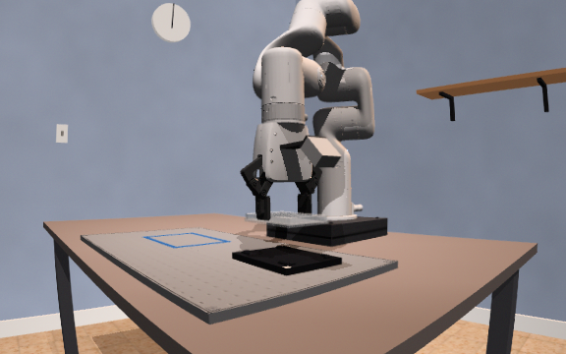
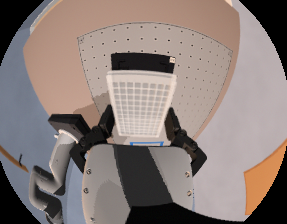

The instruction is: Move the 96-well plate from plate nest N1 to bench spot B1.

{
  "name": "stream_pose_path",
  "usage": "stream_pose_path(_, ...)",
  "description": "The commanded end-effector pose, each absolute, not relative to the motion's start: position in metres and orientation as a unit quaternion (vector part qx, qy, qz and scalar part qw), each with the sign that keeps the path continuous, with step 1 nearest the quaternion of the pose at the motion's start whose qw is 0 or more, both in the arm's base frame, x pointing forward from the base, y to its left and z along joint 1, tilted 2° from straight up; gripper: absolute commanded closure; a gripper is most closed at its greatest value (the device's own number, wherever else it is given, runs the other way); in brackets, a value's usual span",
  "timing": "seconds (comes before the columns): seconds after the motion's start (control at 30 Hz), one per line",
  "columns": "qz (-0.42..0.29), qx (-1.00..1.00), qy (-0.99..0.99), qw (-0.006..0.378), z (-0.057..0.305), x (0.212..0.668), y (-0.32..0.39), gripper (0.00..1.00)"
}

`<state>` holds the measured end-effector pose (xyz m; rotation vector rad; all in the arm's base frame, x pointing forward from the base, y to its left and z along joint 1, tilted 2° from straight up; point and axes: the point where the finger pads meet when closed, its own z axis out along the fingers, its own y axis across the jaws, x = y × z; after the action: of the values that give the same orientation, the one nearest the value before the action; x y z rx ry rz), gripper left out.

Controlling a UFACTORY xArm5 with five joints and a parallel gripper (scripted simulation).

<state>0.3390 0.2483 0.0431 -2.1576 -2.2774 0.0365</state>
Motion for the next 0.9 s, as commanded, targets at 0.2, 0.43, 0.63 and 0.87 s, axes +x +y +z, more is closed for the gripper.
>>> stream_pose_path(0.2,0.010,-0.688,-0.726,0.002,0.057,0.340,0.249,1.00)
stream_pose_path(0.43,0.010,-0.688,-0.726,0.002,0.067,0.340,0.250,1.00)
stream_pose_path(0.63,0.010,-0.688,-0.726,0.002,0.067,0.340,0.250,1.00)
stream_pose_path(0.87,0.010,-0.676,-0.737,0.002,0.067,0.341,0.246,1.00)
